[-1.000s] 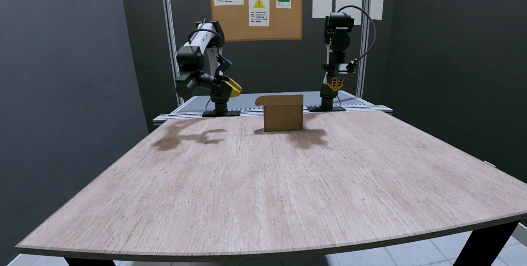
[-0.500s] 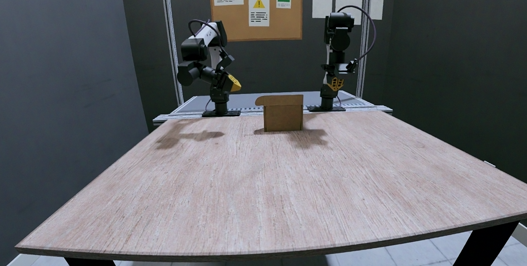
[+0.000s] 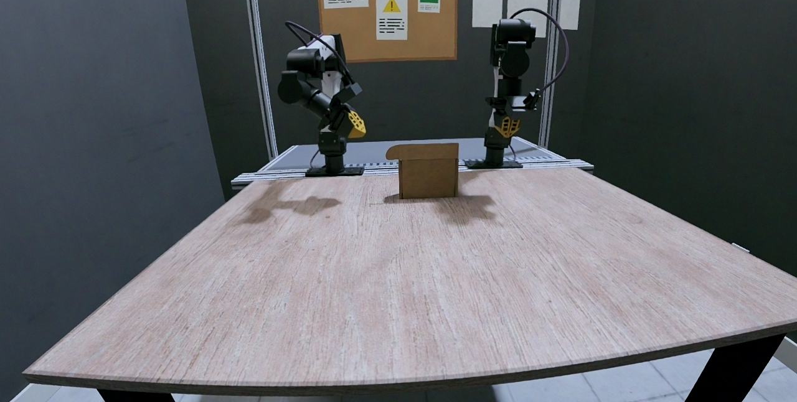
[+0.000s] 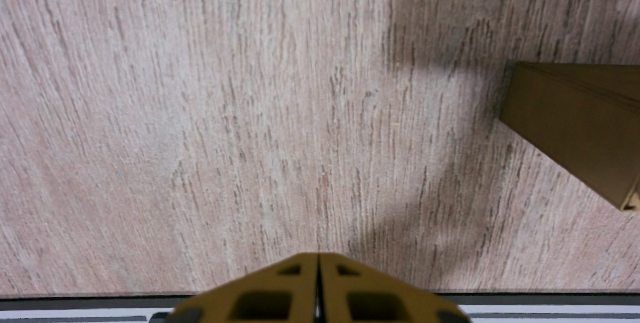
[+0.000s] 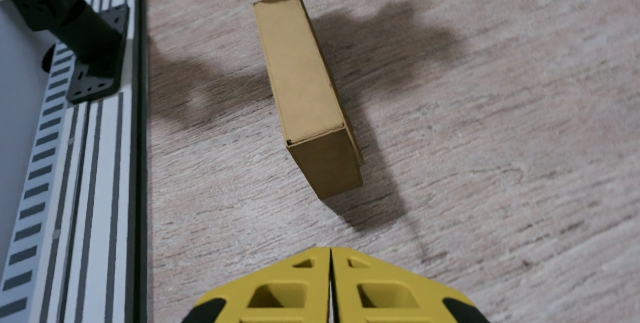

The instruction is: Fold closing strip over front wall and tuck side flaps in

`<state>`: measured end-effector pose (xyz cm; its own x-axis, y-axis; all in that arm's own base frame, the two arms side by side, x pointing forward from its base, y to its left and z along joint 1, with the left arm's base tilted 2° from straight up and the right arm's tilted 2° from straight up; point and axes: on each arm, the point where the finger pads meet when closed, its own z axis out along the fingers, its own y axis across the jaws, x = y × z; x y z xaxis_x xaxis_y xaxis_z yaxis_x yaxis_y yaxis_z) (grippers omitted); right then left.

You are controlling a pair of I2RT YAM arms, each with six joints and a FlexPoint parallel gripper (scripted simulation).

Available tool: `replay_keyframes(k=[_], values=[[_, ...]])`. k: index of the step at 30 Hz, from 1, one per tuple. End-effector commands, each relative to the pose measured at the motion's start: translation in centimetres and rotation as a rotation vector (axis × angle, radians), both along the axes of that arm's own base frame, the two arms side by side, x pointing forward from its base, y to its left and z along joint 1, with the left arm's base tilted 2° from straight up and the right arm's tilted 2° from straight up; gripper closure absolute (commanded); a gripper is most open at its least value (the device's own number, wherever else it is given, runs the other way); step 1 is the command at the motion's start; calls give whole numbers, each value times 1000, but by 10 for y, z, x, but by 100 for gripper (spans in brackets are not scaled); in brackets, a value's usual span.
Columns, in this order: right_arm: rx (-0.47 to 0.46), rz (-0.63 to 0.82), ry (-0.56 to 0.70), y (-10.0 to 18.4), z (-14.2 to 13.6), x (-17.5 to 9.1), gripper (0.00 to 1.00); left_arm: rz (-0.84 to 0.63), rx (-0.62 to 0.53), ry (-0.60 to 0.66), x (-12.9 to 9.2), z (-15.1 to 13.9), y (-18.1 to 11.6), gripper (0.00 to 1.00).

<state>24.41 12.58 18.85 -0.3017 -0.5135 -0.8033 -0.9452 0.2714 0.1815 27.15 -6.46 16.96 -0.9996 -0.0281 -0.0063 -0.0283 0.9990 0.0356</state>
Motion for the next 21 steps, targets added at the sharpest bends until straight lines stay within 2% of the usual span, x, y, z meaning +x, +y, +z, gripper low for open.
replay_keyframes(k=[1, 4, 18, 21], values=[[-53, -79, 33, -3, -4, 2, 100, -13, -7, -18, 1, 4, -3, 100], [-98, -142, 33, -3, 11, 11, 100, -13, -7, -18, 1, 4, -3, 100], [-224, -311, 161, -3, 10, 8, 100, -13, -7, -18, 1, 4, -3, 100], [-275, -375, 227, -3, 6, 6, 100, -13, -7, -18, 1, 4, -3, 100]])
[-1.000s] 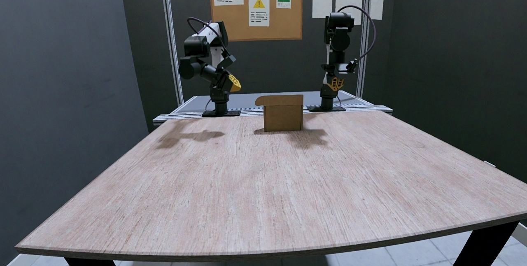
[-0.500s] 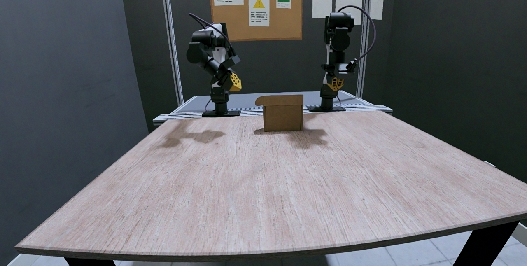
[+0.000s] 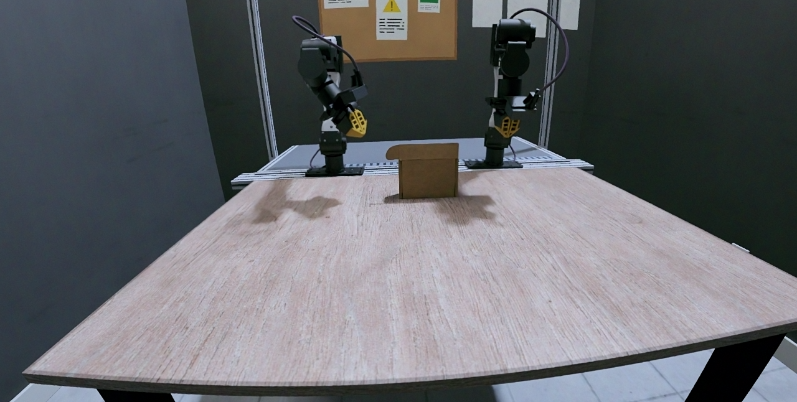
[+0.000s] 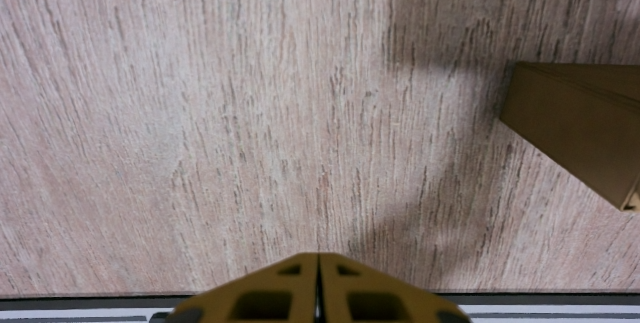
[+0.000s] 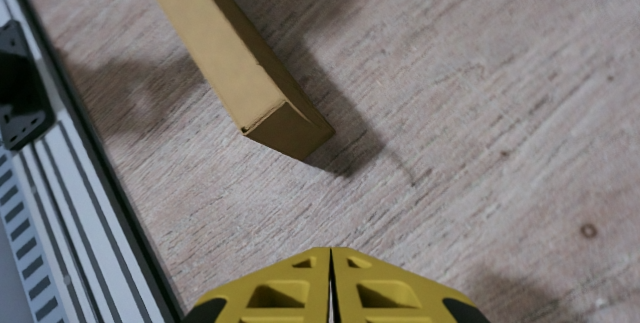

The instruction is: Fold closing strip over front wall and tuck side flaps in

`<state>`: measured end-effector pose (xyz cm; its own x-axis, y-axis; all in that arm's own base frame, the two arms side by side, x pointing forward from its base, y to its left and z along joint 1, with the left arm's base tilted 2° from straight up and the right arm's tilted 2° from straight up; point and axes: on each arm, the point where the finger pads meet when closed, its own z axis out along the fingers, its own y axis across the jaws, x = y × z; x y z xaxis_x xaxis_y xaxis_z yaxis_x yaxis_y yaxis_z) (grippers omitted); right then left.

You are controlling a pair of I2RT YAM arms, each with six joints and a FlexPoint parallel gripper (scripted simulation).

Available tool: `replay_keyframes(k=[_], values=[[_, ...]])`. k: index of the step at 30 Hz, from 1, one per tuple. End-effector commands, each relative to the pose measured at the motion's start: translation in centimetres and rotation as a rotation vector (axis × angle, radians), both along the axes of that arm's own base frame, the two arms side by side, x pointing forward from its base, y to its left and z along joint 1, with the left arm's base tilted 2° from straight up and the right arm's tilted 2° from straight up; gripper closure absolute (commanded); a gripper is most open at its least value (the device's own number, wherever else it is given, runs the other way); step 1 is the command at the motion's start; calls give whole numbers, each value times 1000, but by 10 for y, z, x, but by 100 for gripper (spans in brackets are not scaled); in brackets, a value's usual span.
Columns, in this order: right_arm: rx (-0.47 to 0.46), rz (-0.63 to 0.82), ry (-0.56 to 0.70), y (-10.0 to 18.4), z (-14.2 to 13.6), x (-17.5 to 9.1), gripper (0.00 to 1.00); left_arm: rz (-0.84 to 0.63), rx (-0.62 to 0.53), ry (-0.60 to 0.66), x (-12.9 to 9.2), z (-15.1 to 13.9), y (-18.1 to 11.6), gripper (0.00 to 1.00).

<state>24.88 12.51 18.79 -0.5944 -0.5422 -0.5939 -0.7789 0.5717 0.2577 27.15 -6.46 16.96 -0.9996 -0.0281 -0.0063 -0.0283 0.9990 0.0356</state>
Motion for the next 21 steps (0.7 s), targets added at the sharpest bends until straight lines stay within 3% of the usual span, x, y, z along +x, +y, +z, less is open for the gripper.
replay_keyframes(k=[1, 21], values=[[-68, -103, 42, -2, 6, 2, 100, -13, -7, -18, 1, 4, -3, 100], [-273, -380, 213, -2, 2, 3, 100, -13, -7, -18, 1, 4, -3, 100]])
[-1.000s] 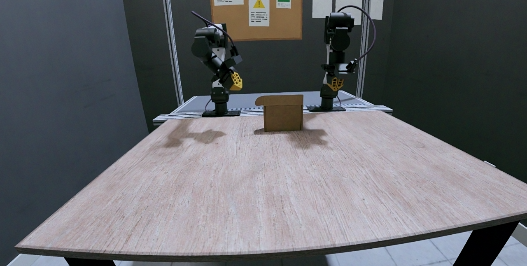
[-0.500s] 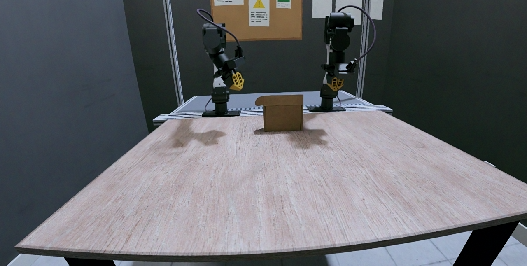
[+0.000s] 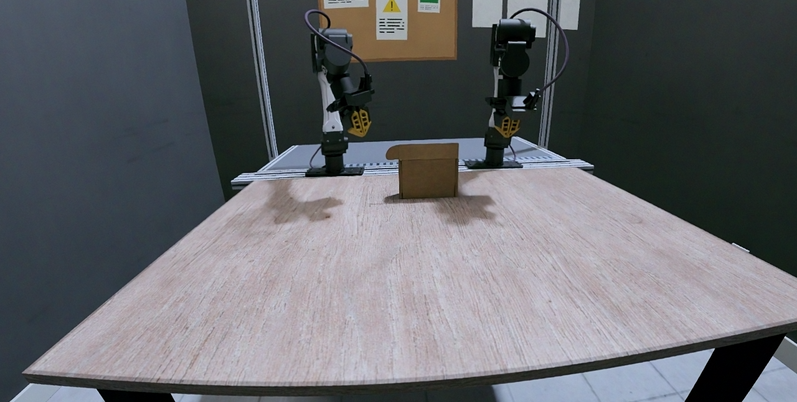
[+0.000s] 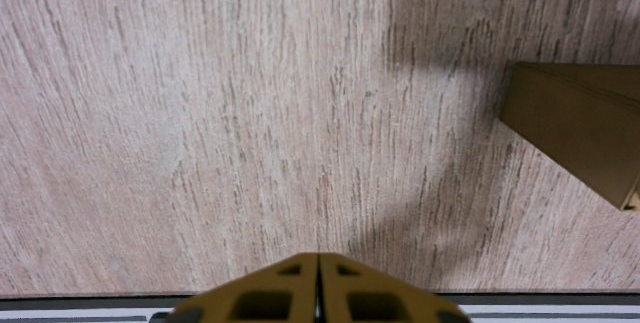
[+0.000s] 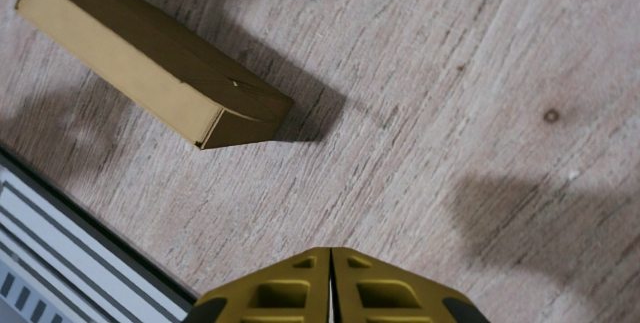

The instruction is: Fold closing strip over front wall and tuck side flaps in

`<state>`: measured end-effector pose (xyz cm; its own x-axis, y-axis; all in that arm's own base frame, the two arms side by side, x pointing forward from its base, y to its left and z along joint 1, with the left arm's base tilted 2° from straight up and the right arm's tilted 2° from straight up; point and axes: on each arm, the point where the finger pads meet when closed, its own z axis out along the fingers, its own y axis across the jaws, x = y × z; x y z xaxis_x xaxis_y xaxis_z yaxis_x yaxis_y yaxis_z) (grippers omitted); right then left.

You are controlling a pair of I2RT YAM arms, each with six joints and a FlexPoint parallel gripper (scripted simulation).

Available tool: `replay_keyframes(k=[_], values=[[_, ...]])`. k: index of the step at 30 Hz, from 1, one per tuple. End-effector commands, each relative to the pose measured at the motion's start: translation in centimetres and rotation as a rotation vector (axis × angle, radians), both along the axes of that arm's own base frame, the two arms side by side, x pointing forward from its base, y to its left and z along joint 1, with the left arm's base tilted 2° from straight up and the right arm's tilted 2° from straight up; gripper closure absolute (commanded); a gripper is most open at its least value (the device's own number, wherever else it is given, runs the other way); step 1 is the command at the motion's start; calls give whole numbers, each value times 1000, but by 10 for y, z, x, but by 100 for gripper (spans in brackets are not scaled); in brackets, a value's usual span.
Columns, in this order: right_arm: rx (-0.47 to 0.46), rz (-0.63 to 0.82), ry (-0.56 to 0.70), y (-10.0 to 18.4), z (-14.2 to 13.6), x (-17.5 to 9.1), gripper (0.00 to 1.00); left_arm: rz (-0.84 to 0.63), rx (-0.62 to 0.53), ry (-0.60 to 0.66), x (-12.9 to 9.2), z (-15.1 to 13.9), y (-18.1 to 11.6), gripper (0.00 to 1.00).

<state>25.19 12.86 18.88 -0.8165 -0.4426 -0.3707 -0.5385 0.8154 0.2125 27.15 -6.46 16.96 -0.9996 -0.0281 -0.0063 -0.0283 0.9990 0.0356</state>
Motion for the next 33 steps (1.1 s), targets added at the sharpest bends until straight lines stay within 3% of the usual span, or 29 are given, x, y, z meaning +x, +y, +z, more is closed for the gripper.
replay_keyframes(k=[1, 25, 31, 32, 33], values=[[-66, -108, 58, -5, 1, 0, 100, -13, -7, -18, 1, 4, -3, 100], [-287, -481, 282, -5, -1, -1, 100, -13, -7, -18, 1, 4, -3, 100], [-303, -510, 301, -6, -1, 0, 100, -13, -7, -18, 1, 4, -3, 100], [-303, -510, 301, -5, -1, 0, 100, -16, -5, 18, 0, -11, -10, 20], [-303, -510, 301, -5, -1, 0, 100, -14, -6, 13, 2, -13, -14, 20]])
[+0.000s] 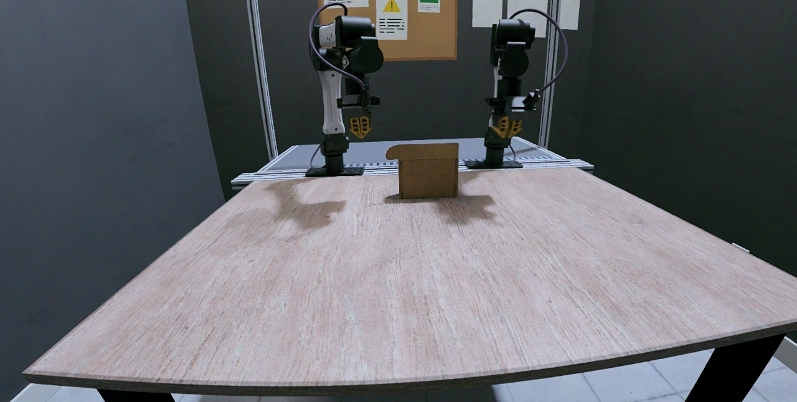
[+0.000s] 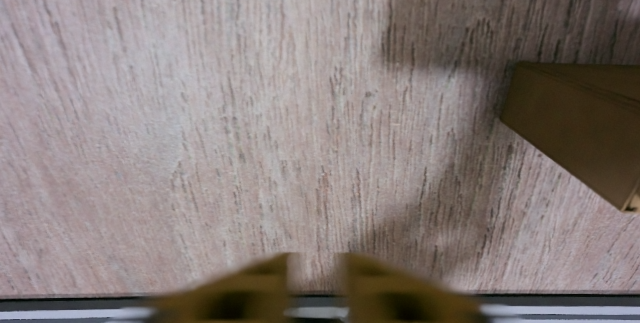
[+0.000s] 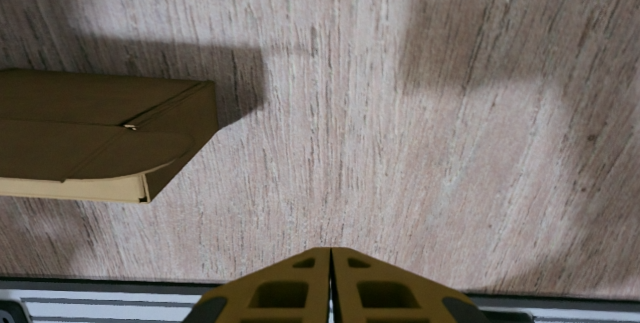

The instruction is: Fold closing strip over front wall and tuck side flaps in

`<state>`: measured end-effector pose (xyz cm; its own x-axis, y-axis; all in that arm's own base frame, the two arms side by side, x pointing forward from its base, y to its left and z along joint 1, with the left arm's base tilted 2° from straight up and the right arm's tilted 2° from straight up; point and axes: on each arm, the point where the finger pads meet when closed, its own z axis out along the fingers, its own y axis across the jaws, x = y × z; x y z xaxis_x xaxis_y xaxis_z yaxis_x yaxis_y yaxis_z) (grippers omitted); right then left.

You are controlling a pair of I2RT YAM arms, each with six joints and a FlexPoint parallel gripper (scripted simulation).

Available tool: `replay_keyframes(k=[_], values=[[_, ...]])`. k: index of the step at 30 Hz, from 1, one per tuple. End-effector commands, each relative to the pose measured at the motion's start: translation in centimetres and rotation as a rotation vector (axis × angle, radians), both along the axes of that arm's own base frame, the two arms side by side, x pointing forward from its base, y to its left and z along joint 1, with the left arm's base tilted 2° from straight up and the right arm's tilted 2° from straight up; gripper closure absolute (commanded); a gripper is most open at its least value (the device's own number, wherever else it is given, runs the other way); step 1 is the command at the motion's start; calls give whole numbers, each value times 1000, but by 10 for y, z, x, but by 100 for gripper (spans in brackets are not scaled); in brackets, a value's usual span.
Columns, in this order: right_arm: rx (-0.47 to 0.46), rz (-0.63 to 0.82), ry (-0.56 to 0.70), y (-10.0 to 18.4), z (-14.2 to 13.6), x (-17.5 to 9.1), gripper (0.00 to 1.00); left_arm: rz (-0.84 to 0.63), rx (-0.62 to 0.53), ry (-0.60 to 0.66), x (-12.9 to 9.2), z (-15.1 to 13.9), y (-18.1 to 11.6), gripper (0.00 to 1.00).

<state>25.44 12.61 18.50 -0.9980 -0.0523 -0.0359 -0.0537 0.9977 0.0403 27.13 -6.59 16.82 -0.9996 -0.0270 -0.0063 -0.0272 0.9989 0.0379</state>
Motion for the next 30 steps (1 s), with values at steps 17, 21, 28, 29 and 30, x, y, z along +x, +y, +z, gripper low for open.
replay_keyframes(k=[17, 21, 28, 29, 30], values=[[-13, -28, 12, -4, 3, -5, 100, -186, -121, -119, 7, -15, -29, 20], [-13, -28, 12, -4, 3, -5, 100, -248, -161, -165, 7, -15, -29, 20], [-13, -28, 12, -4, 3, -5, 100, -326, -211, -222, 7, -15, -29, 20], [-13, -28, 12, -4, 3, -5, 100, -351, -226, -238, 7, -15, -29, 20], [-13, -28, 12, -4, 3, -5, 100, -376, -241, -254, 7, -15, -29, 20]])
